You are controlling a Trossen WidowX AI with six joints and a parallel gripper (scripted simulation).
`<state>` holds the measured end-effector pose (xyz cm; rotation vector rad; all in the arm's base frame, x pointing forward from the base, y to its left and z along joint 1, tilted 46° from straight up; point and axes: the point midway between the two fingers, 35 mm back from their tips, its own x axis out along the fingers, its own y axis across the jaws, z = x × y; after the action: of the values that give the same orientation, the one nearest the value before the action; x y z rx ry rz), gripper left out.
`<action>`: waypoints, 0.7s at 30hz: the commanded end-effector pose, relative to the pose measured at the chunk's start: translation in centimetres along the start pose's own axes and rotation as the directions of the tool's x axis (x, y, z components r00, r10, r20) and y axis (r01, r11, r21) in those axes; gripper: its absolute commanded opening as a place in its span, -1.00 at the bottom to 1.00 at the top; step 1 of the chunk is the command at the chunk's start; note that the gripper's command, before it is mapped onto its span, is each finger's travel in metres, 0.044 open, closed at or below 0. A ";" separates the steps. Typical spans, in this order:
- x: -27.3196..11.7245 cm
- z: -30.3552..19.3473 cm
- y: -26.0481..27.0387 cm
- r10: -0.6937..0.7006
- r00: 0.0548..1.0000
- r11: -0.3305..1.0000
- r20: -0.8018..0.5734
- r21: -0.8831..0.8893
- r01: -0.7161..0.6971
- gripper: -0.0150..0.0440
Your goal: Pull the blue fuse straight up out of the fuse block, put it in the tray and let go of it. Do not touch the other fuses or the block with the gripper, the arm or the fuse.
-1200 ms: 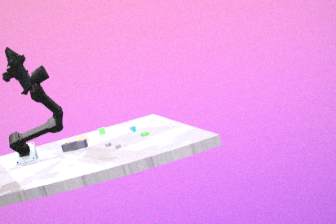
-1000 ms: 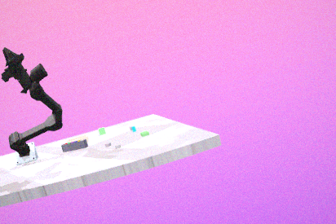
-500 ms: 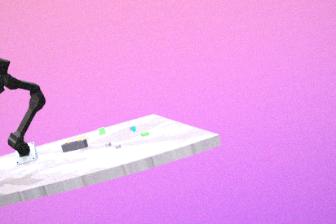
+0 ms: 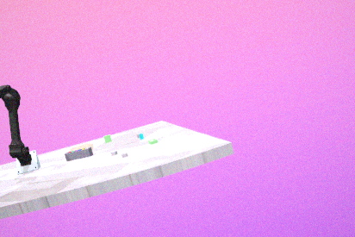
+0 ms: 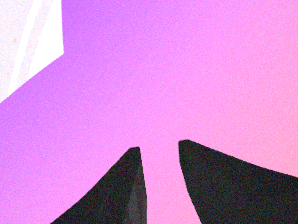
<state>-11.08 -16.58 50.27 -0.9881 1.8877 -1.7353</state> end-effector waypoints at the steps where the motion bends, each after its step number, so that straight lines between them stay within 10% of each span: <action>1: 1.4 6.3 2.3 0.100 0.977 0.994 0.189 0.020 -0.106 -0.24; 10: -2.3 20.4 6.8 0.290 0.787 0.951 0.545 -0.073 -0.299 -0.24; 21: -15.4 31.9 13.1 0.514 0.465 0.850 0.720 -0.358 -0.386 -0.24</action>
<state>14.86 -29.25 32.97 -0.9677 1.4426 -0.7549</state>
